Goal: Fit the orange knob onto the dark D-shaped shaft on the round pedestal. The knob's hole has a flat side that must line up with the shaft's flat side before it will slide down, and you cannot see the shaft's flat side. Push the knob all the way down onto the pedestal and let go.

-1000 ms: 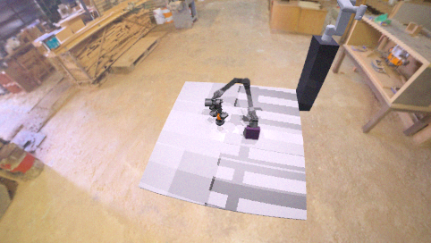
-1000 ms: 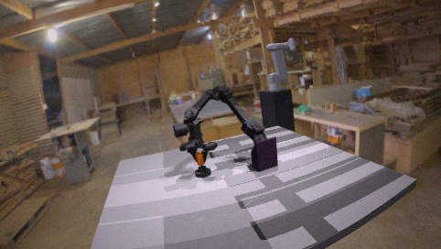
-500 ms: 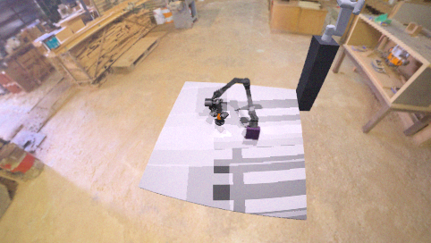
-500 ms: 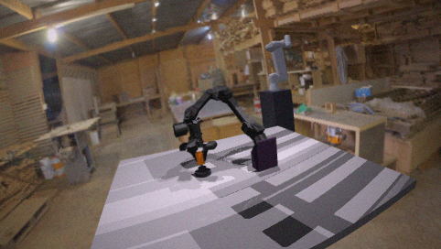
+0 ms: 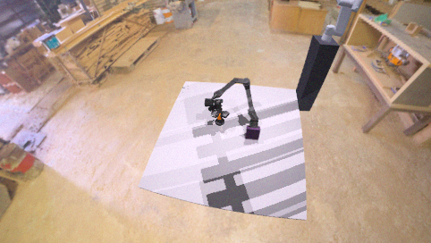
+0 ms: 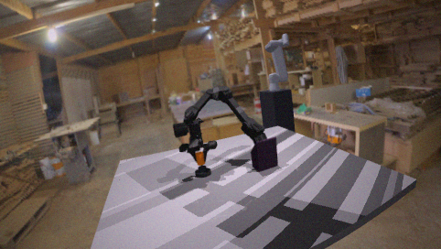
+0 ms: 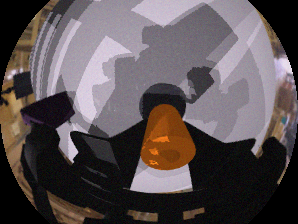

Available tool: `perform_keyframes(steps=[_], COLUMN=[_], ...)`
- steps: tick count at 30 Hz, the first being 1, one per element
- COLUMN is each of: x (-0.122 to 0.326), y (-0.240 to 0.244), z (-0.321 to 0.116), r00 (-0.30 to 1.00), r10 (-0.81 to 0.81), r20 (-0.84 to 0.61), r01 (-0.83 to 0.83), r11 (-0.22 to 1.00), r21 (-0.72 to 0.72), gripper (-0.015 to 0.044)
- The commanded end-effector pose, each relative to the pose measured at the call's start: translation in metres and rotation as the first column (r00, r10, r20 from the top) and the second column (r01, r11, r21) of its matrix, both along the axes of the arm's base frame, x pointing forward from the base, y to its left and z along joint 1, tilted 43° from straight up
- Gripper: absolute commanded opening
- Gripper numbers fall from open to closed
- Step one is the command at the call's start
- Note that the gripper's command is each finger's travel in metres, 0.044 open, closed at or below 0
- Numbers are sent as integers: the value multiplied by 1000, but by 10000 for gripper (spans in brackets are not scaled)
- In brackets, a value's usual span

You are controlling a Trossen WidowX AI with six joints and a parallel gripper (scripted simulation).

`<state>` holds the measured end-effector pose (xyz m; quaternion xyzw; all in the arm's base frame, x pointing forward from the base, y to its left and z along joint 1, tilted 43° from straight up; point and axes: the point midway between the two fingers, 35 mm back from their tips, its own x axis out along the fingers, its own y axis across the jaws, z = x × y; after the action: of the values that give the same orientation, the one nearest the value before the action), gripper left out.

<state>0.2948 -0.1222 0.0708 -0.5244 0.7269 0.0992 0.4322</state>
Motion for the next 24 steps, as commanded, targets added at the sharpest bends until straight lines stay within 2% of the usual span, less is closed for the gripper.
perform_keyframes(steps=[1,21,24], x=[0,1,1], y=[-1,2,2], z=[-1,2,3], r00=[1000,1000,998], r10=[5,5,44], r20=[-3,-3,-39], r01=[-5,-5,-44], r11=[1000,1000,999], r21=[-1,-1,4], gripper=[0,0,0])
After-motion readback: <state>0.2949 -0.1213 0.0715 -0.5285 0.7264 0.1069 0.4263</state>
